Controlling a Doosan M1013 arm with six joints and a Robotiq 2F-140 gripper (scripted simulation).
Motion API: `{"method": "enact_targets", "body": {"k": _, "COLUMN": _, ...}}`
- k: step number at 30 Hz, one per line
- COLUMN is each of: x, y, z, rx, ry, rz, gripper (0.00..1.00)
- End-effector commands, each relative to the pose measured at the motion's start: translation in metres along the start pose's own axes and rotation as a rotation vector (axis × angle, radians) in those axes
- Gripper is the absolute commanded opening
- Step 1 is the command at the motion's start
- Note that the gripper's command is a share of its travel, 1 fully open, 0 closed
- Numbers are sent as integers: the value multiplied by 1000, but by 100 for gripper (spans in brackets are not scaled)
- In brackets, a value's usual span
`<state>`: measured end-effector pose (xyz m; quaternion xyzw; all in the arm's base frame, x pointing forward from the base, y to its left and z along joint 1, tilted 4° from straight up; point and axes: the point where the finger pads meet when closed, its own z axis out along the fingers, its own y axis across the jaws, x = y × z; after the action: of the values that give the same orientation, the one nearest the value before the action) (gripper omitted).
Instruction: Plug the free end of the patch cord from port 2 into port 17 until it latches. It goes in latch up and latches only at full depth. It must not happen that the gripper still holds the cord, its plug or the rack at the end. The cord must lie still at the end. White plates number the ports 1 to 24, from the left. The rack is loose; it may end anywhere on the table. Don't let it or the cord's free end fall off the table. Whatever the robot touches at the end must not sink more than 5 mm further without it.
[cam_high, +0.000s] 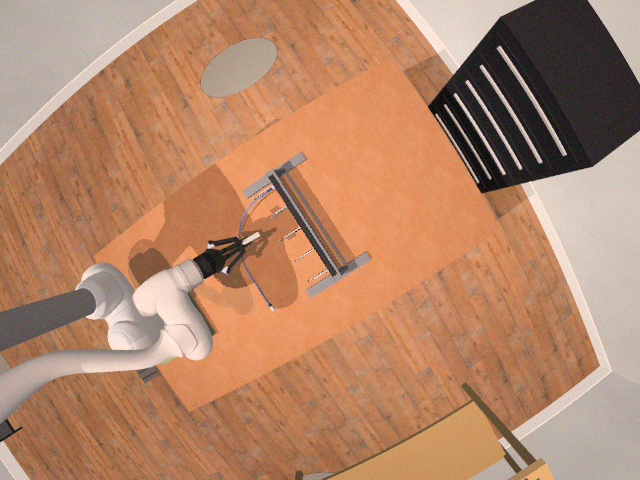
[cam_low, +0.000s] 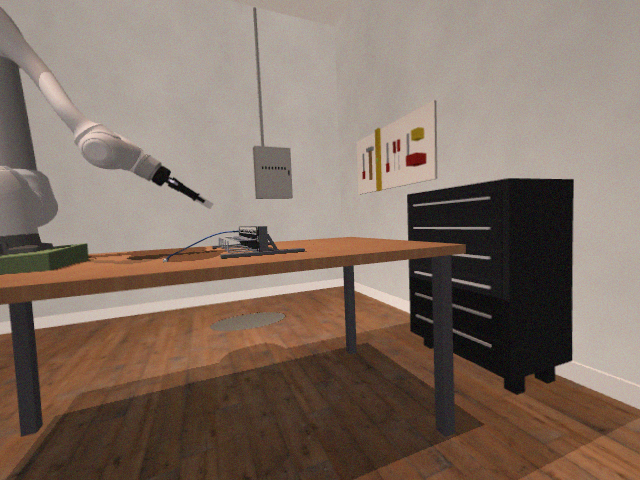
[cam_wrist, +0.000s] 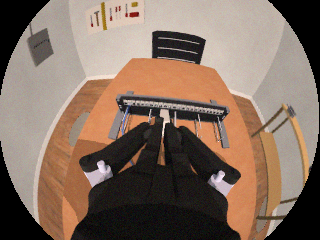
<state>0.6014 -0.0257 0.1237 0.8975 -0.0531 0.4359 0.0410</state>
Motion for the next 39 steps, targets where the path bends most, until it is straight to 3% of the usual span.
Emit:
{"method": "enact_targets", "body": {"k": 1, "x": -5, "y": 0, "z": -4, "rx": -1, "ry": -7, "rz": -7, "gripper": 0}}
{"method": "enact_targets", "body": {"k": 9, "x": -5, "y": 13, "z": -4, "rx": -1, "ry": -7, "rz": -7, "gripper": 0}}
{"method": "enact_targets", "body": {"k": 29, "x": -4, "y": 91, "z": -4, "rx": -1, "ry": -7, "rz": -7, "gripper": 0}}
{"method": "enact_targets", "body": {"k": 39, "x": -4, "y": 99, "z": -4, "rx": -1, "ry": -7, "rz": -7, "gripper": 0}}
